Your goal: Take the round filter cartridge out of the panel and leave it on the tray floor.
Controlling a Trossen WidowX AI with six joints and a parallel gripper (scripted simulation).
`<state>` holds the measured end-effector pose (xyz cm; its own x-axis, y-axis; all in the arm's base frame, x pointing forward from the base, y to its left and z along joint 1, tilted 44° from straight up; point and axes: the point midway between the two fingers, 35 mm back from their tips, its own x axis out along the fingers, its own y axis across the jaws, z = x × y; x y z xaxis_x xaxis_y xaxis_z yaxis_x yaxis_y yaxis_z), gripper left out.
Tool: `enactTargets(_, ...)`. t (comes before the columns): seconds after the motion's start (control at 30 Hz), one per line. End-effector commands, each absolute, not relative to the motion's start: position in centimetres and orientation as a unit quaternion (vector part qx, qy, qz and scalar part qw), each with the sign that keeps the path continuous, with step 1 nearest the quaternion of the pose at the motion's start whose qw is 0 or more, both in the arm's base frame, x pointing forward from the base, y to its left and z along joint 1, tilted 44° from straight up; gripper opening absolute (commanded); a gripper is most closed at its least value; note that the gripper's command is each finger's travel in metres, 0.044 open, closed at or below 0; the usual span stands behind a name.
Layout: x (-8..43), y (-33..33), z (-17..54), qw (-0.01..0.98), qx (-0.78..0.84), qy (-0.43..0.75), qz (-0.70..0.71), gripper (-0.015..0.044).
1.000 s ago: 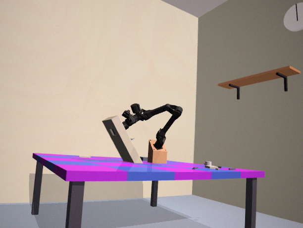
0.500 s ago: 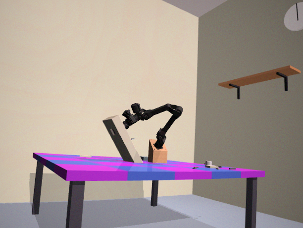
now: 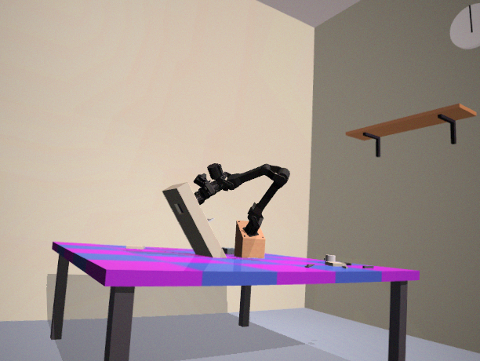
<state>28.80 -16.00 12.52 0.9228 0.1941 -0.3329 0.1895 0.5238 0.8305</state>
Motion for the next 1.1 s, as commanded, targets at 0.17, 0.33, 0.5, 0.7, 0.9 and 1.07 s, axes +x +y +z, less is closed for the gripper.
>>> enactTargets(0.17,28.87,-16.05,12.36,0.849,0.490,0.198,-0.001,0.0108)
enactTargets(0.33,28.89,-15.99,12.47,0.850,0.488,0.197,0.001,0.0108)
enactTargets(0.5,29.45,-15.92,12.15,0.849,0.490,0.197,-0.001,0.0108)
enactTargets(0.7,29.47,-15.92,12.14,0.849,0.490,0.197,-0.001,0.0108)
enactTargets(0.9,29.59,-15.90,12.10,0.849,0.490,0.197,-0.001,0.0108)
enactTargets(1.07,29.75,-15.86,12.05,0.849,0.490,0.197,-0.001,0.0108)
